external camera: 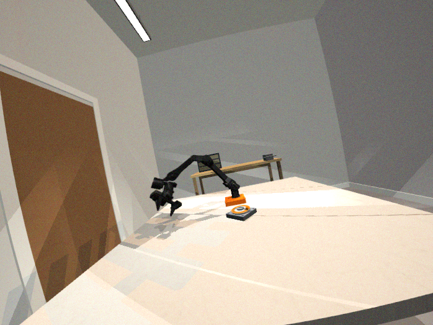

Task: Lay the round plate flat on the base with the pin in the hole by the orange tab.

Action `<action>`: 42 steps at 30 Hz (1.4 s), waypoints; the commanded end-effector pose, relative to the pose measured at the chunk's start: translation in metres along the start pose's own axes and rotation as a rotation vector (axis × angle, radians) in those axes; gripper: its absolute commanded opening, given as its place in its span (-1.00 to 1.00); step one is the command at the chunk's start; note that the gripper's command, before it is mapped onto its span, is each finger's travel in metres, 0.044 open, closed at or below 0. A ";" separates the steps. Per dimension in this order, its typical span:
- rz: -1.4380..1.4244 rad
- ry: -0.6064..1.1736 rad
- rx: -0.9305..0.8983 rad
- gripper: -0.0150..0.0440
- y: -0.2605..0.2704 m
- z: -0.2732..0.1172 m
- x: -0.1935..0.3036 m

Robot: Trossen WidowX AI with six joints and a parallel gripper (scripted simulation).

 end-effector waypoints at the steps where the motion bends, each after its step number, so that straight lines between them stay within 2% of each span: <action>1: -0.011 0.003 0.006 0.78 0.001 0.002 0.003; 8: -0.402 0.135 0.214 0.15 0.020 0.055 0.113; 10: -0.450 0.152 0.238 -0.03 0.021 0.060 0.126; 15: -0.822 0.284 0.406 -0.47 0.015 0.080 0.223; 19: -1.004 0.347 0.492 -0.49 0.004 0.081 0.269; 24: -1.417 0.498 0.632 -0.49 -0.023 0.070 0.351; 26: -1.469 0.518 0.645 -0.49 -0.027 0.068 0.360; 31: -1.860 0.673 0.732 -0.49 -0.054 0.047 0.419; 38: -1.914 0.695 0.742 -0.49 -0.060 0.044 0.428; 42: -1.914 0.695 0.742 -0.49 -0.071 0.055 0.425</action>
Point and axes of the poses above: the point midway between the two fingers, 35 mm back from their tips, its own z axis out along the fingers, its own y axis across the jaws, x = y × z, the point moved 8 cm from there along -z, back along the fingers, and after that the axes turned 12 degrees about -z, right-handed, at the moved point
